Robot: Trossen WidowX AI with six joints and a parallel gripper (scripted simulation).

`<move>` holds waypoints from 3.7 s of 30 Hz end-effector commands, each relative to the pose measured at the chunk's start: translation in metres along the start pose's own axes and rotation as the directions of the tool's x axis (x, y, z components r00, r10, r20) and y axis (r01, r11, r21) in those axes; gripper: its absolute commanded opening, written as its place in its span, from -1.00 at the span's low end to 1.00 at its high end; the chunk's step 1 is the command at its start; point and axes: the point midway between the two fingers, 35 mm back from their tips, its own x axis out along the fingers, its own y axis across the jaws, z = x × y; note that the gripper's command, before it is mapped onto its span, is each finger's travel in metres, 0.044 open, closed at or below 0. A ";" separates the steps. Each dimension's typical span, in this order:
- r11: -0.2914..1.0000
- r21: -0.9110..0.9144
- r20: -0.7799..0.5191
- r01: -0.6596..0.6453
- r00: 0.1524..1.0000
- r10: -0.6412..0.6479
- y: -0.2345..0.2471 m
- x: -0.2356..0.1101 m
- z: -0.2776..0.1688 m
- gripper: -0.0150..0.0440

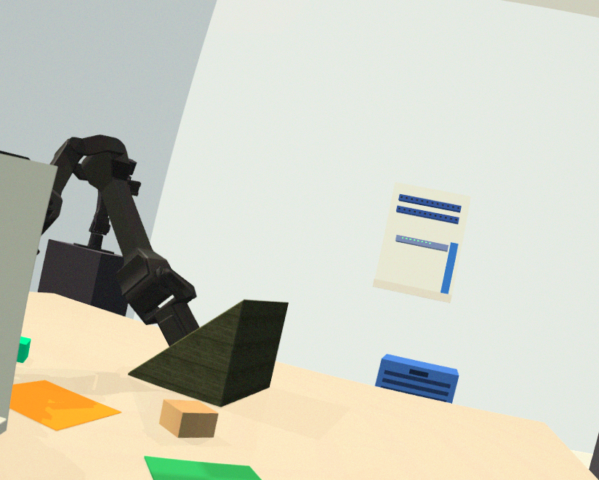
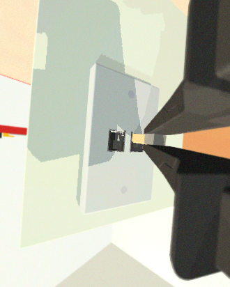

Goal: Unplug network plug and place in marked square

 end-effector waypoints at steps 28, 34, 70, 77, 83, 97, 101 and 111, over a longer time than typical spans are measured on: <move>1.000 -0.001 0.000 0.001 1.000 -0.001 0.000 -0.018 -0.005 -0.49; 1.000 -0.001 0.000 0.002 1.000 -0.002 0.000 -0.021 -0.006 -0.49; 1.000 -0.001 -0.001 0.002 1.000 -0.002 0.000 -0.040 -0.011 -0.49; 1.000 -0.001 -0.001 0.003 1.000 -0.003 0.000 -0.044 -0.012 -0.49; 1.000 -0.001 -0.001 0.003 1.000 -0.003 -0.001 -0.047 -0.013 -0.49; 1.000 -0.002 -0.001 0.003 1.000 -0.003 -0.001 -0.055 -0.015 -0.49; 1.000 -0.002 -0.001 0.003 1.000 -0.003 -0.001 -0.057 -0.016 -0.49; 1.000 0.002 -0.003 0.006 1.000 -0.006 0.028 -0.062 -0.016 -0.49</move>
